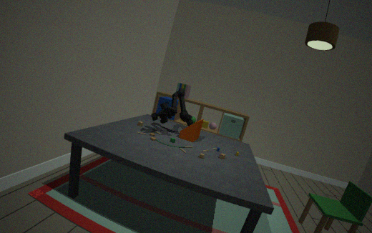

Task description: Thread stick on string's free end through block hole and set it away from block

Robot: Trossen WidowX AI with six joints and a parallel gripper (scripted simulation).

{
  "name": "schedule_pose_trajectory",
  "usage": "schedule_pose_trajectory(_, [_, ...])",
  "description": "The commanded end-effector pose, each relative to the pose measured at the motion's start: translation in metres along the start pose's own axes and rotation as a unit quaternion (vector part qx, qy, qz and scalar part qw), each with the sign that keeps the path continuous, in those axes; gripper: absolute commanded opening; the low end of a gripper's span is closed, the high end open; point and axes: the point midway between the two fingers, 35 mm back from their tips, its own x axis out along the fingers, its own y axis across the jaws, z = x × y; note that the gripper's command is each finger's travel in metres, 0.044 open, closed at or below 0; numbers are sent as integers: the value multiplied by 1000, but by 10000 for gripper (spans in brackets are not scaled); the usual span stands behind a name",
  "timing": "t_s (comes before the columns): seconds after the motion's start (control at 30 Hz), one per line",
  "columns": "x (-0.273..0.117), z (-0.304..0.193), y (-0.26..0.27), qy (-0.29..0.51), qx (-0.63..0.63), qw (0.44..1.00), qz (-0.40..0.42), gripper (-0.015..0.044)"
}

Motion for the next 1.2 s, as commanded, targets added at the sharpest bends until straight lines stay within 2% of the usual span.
schedule_pose_trajectory(0.0, [0, 0, 0, 0, 0, 1000, 0, 426])
schedule_pose_trajectory(0.1, [4, 5, 0, -13, -26, 1000, 1, 440])
schedule_pose_trajectory(0.2, [20, 26, -3, -73, -140, 988, -5, 440])
schedule_pose_trajectory(0.3, [34, 50, -9, -135, -265, 954, -32, 440])
schedule_pose_trajectory(0.4, [43, 74, -18, -191, -390, 897, -78, 440])
schedule_pose_trajectory(0.5, [49, 98, -29, -235, -510, 815, -142, 440])
schedule_pose_trajectory(0.6, [51, 120, -40, -261, -619, 707, -220, 440])
schedule_pose_trajectory(0.73, [48, 141, -53, -280, -689, 597, -301, 440])
schedule_pose_trajectory(0.97, [42, 161, -67, -256, -773, 410, -411, 440])
schedule_pose_trajectory(1.17, [32, 176, -79, -209, -806, 225, -506, 440])
